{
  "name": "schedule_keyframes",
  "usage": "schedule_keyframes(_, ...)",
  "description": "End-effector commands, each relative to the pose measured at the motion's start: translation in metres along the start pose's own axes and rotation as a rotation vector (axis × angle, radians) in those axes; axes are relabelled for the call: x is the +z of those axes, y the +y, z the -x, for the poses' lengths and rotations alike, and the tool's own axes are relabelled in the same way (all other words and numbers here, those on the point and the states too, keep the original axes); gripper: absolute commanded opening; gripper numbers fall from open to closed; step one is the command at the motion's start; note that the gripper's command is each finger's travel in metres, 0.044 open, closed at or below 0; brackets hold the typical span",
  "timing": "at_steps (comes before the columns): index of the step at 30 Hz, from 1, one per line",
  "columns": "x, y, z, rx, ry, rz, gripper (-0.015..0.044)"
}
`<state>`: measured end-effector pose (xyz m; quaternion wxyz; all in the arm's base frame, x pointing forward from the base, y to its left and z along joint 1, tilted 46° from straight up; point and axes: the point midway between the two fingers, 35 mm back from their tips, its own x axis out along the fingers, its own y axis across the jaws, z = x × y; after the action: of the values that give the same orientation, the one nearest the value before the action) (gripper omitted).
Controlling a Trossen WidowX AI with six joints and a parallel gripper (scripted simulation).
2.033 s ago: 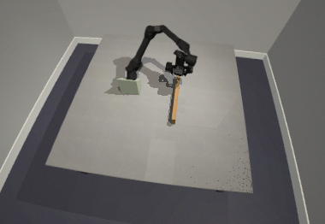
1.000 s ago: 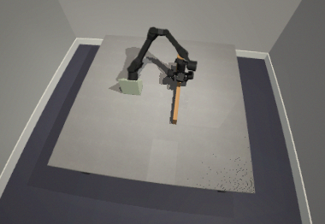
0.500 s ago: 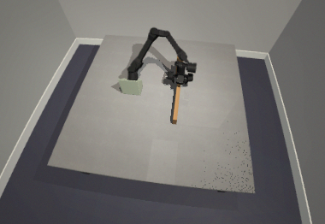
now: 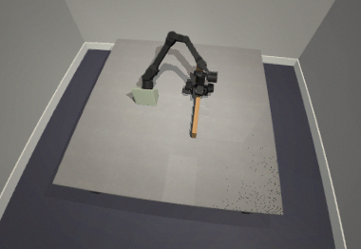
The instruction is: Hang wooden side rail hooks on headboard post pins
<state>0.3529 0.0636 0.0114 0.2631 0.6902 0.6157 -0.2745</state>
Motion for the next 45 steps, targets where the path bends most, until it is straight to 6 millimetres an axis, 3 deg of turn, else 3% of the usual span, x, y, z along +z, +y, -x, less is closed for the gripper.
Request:
schedule_keyframes(1,-0.0005,-0.0022,-0.0036,-0.008,0.005,-0.006,0.0414)
schedule_keyframes(12,-0.0005,-0.0022,-0.0036,-0.008,0.005,-0.006,0.0125)
schedule_keyframes(18,-0.0005,-0.0022,-0.0036,-0.008,0.005,-0.006,0.0085)
schedule_keyframes(21,-0.0005,-0.0022,-0.0036,-0.008,0.005,-0.006,0.0006)
schedule_keyframes(45,-0.0003,-0.0098,-0.0019,-0.008,0.005,-0.007,0.0)
